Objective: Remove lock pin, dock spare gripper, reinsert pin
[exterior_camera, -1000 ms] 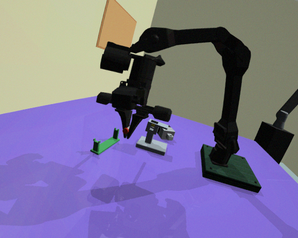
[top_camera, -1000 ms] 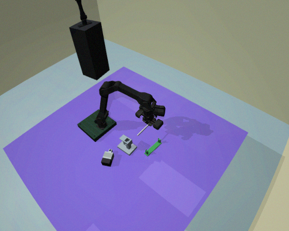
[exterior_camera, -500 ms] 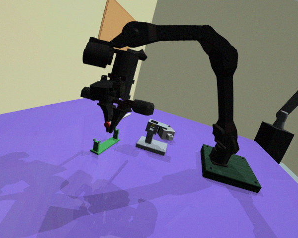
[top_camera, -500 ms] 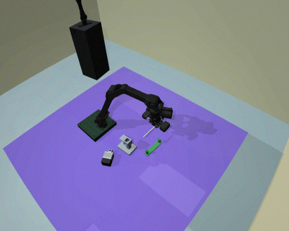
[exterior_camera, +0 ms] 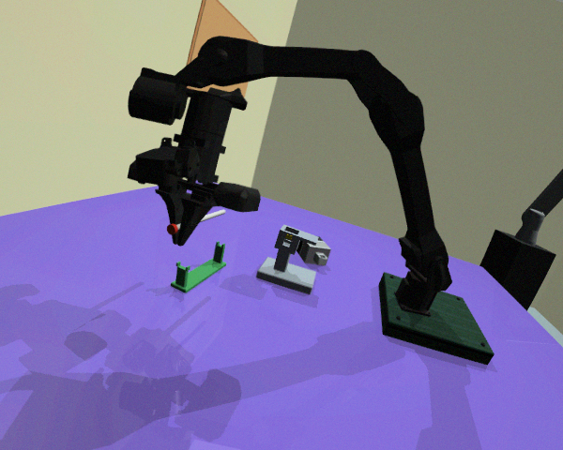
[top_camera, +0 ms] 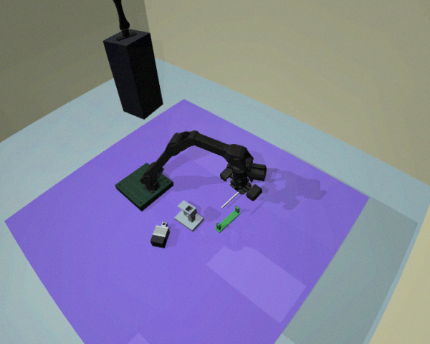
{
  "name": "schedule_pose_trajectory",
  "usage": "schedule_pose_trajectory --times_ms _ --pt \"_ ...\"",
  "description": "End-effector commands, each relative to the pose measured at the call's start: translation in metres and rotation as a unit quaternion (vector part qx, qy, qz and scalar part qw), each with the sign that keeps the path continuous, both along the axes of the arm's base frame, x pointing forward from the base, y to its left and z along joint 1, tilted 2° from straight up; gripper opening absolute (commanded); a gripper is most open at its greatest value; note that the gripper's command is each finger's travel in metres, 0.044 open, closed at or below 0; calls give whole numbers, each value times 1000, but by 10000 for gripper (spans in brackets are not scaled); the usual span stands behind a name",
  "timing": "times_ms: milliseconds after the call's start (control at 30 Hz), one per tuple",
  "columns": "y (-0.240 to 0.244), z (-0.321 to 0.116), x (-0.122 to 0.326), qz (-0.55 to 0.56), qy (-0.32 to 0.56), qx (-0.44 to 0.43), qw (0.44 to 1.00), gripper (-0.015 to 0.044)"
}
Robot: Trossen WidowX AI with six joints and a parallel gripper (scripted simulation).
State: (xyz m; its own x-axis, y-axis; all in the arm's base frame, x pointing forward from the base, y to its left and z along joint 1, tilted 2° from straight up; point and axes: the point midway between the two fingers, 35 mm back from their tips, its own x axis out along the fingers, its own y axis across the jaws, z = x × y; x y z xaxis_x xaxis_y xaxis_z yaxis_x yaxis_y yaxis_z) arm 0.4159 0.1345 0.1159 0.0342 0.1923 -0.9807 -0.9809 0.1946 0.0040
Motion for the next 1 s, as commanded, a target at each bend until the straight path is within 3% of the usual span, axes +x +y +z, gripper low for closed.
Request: schedule_pose_trajectory --times_ms 0,967 --pt "0 -3 9 -5 3 -1 1000 0" --pt "2 -41 14 -6 -9 3 1000 0"
